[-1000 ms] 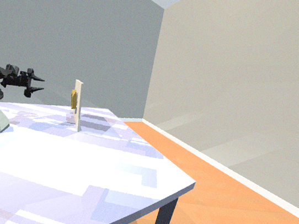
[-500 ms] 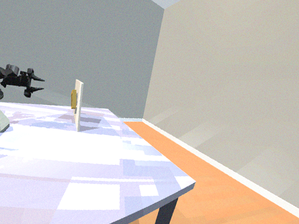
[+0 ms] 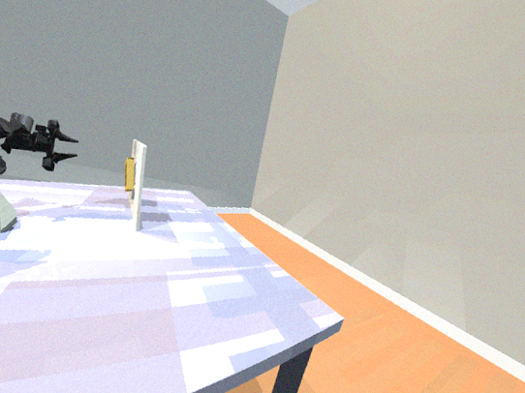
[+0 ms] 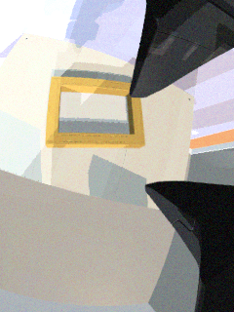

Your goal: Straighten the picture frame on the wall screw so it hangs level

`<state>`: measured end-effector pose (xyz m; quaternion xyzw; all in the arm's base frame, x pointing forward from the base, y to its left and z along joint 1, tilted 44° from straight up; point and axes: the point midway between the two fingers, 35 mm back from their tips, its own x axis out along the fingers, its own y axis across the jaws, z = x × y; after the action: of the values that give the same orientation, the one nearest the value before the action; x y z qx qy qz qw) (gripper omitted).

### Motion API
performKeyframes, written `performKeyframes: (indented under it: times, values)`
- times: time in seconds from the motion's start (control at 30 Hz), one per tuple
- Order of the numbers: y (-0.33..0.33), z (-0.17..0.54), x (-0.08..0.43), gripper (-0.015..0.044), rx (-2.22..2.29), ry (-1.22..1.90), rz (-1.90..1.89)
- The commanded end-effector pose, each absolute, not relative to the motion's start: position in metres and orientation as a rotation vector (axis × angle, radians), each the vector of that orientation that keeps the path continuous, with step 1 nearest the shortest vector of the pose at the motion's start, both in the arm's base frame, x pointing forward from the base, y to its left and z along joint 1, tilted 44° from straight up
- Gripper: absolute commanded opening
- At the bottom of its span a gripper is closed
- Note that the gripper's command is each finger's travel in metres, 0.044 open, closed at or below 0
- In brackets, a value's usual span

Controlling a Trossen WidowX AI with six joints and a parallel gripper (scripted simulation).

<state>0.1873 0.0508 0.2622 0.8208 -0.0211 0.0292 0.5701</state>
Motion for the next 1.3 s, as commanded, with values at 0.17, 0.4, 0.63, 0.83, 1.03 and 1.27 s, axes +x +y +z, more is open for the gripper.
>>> performKeyframes:
  times: [0.17,0.4,0.63,0.83,1.03,1.27]
  values:
    - [0.05,0.262,0.187,0.026,1.921,-0.054,0.064]
    - [0.054,0.262,0.191,0.026,1.932,-0.05,0.069]
    - [0.071,0.25,0.237,0.026,2.006,-0.054,0.074]
    - [0.07,0.238,0.261,0.026,2.044,-0.054,0.073]
    - [0.071,0.238,0.261,0.026,2.044,-0.054,0.073]
    - [0.071,0.238,0.261,0.026,2.044,-0.054,0.073]
